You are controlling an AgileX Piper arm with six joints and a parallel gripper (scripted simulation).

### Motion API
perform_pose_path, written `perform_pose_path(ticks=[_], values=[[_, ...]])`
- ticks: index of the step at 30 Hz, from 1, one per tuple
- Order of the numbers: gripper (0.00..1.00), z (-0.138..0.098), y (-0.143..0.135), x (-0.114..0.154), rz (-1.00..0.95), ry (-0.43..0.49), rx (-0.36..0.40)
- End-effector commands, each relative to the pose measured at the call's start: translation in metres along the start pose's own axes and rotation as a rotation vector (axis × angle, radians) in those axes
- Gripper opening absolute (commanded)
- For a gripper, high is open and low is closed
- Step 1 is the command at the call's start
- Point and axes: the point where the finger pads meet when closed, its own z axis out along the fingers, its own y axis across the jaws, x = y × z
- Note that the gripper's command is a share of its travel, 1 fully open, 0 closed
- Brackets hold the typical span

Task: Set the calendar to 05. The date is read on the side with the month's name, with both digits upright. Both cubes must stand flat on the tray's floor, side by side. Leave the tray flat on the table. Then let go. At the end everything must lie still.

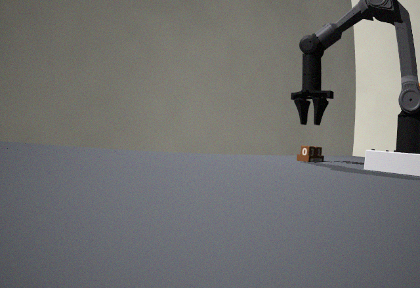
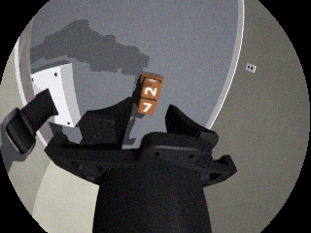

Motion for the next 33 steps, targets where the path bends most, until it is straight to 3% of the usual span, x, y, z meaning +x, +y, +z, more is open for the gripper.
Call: perform_pose_path(ticks=[1,33], values=[[0.63,-0.0007,-0.0007,0.0004,0.002,0.0,0.003],[0.63,0.0038,0.0002,0.0006,0.002,0.001,-0.002]])
